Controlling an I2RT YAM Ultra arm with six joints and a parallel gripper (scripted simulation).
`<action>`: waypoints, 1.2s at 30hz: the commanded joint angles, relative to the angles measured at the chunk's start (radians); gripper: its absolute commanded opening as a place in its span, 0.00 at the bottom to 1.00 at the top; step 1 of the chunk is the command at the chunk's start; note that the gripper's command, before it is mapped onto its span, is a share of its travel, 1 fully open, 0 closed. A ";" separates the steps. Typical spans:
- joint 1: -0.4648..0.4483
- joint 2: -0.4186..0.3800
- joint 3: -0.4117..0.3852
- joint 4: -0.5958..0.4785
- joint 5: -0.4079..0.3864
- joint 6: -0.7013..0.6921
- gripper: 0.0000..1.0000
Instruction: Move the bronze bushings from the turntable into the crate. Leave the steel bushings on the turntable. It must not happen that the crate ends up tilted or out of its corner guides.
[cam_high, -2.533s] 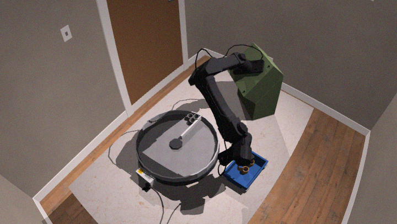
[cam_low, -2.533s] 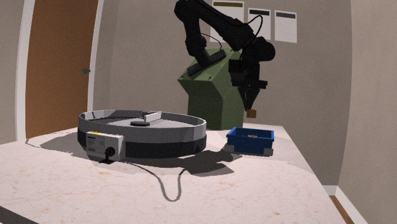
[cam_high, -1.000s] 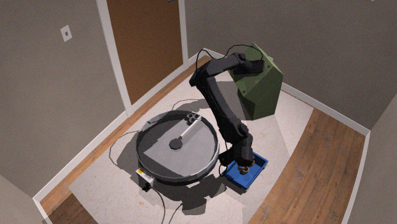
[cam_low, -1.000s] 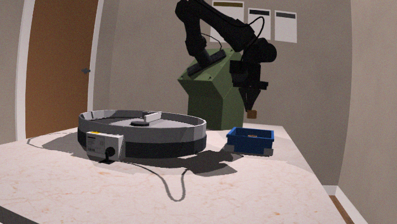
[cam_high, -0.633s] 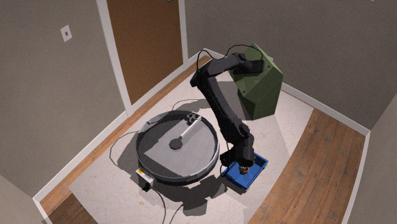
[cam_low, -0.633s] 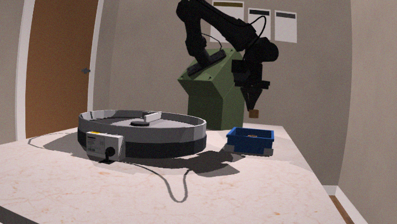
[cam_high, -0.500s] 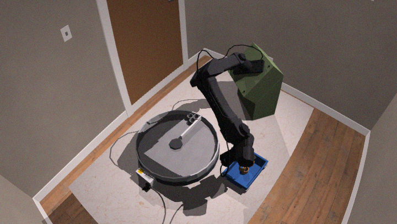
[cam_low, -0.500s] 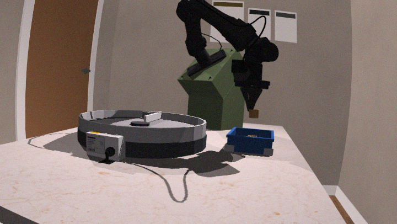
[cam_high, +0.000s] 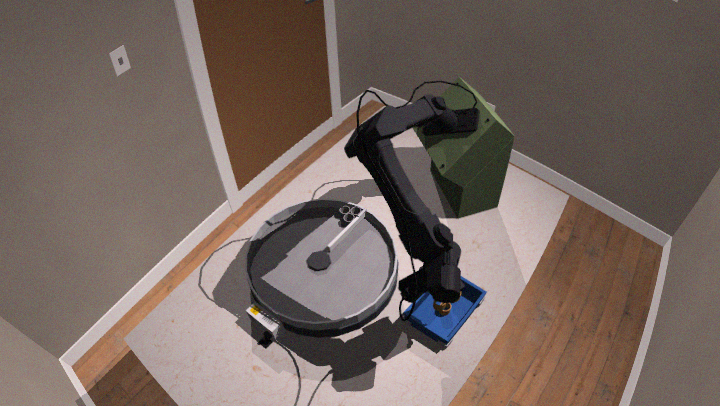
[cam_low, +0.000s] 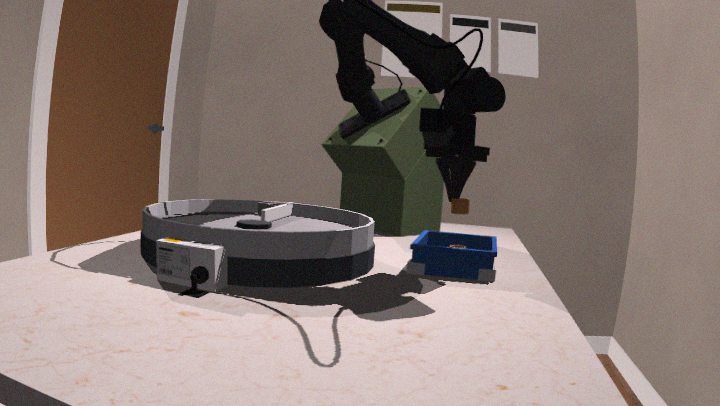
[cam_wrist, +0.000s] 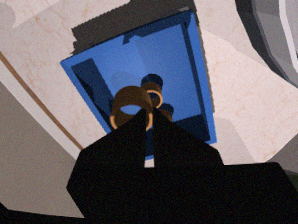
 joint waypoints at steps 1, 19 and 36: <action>0.034 -0.030 0.030 -0.014 0.017 0.007 0.00; 0.032 -0.031 0.035 -0.016 0.016 -0.005 0.00; 0.032 -0.031 0.035 -0.017 0.016 -0.005 0.00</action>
